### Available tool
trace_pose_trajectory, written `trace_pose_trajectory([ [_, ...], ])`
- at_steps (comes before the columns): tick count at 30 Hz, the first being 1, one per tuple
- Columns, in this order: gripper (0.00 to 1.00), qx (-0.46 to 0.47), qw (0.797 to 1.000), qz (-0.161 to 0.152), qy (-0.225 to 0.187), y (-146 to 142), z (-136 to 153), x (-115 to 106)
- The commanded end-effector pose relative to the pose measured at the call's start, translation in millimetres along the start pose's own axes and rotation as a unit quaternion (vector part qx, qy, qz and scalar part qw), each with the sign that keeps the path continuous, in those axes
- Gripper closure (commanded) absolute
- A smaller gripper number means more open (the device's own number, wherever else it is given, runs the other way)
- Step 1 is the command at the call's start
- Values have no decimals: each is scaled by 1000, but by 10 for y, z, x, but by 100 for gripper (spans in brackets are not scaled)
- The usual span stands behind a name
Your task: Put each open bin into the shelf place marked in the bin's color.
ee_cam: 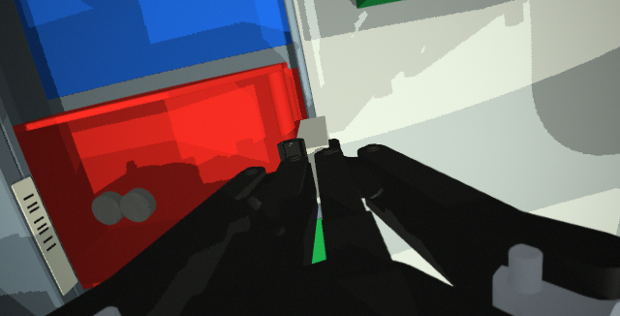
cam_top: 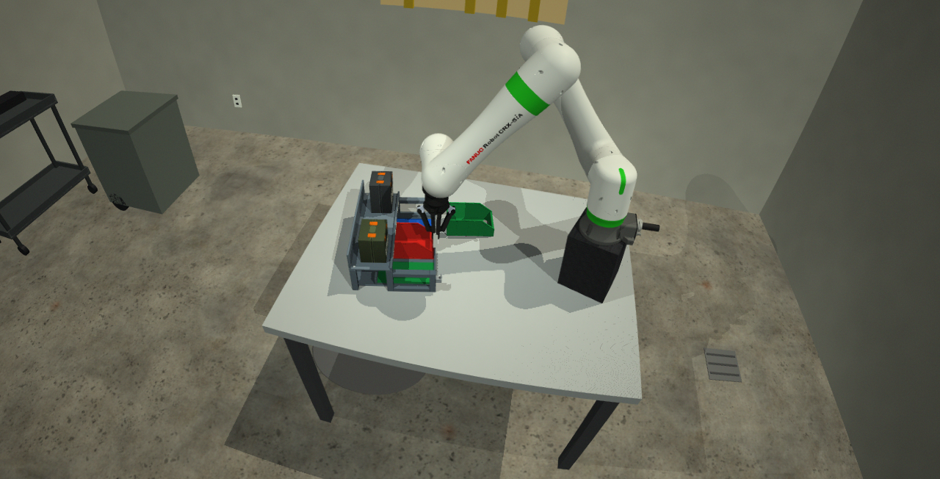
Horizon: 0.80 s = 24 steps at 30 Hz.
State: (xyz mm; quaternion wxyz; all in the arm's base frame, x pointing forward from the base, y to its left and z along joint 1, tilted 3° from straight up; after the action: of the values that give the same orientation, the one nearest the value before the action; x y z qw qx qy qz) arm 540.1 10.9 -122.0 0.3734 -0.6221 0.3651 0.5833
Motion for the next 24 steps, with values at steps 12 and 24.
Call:
trace_pose_trajectory([
  [12,100,0,1000,0,0,125,26,-131],
  [24,100,0,1000,0,0,166,35,-174],
])
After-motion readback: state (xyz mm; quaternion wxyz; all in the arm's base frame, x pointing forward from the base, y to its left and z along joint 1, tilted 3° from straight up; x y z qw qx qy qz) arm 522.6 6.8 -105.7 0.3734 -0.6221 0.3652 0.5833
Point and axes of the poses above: the point where the finger pads meet when closed, its own x axis out along the fingers, its own y axis across the jaws, z = x × y, the point moved 1 cm from there along -x, back along the fingers, and after that the axes turned 12 degrees about -x, right-handed, at the moved point
